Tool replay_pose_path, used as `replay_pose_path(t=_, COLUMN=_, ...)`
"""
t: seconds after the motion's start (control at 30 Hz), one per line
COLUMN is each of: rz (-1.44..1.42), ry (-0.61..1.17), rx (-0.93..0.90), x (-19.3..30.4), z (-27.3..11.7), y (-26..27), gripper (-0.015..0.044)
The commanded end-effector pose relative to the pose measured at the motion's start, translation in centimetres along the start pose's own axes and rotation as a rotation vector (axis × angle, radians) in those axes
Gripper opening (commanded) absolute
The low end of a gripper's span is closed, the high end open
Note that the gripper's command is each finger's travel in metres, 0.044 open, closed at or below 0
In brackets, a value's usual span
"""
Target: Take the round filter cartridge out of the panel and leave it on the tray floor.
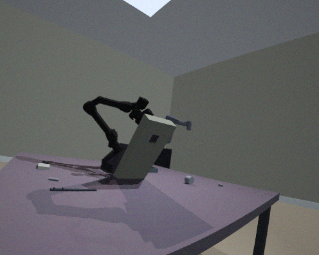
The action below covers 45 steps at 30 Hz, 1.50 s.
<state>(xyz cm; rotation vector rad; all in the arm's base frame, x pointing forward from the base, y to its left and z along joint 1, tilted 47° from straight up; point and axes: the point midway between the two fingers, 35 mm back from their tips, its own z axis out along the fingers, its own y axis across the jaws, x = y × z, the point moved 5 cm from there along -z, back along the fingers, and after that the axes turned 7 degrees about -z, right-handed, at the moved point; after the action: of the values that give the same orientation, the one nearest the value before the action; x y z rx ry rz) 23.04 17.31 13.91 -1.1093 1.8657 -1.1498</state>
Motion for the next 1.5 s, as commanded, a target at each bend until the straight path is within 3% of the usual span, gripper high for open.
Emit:
replay_pose_path(t=0.0, rz=0.007, ry=-0.009, rx=0.004, x=0.0, z=-1.8, y=-0.2, gripper=0.0)
replay_pose_path(t=0.4, rz=0.008, ry=-0.011, rx=0.008, x=0.3, z=-2.3, y=-0.2, gripper=0.0)
replay_pose_path(t=1.23, rz=0.007, ry=-0.011, rx=0.008, x=6.7, z=-1.3, y=3.7, gripper=0.0)
replay_pose_path(t=1.37, rz=0.001, ry=-0.009, rx=0.004, x=6.3, z=-1.3, y=3.5, gripper=0.0105)
replay_pose_path(t=1.47, rz=0.001, ry=-0.009, rx=0.004, x=6.3, z=-1.3, y=3.5, gripper=0.0112)
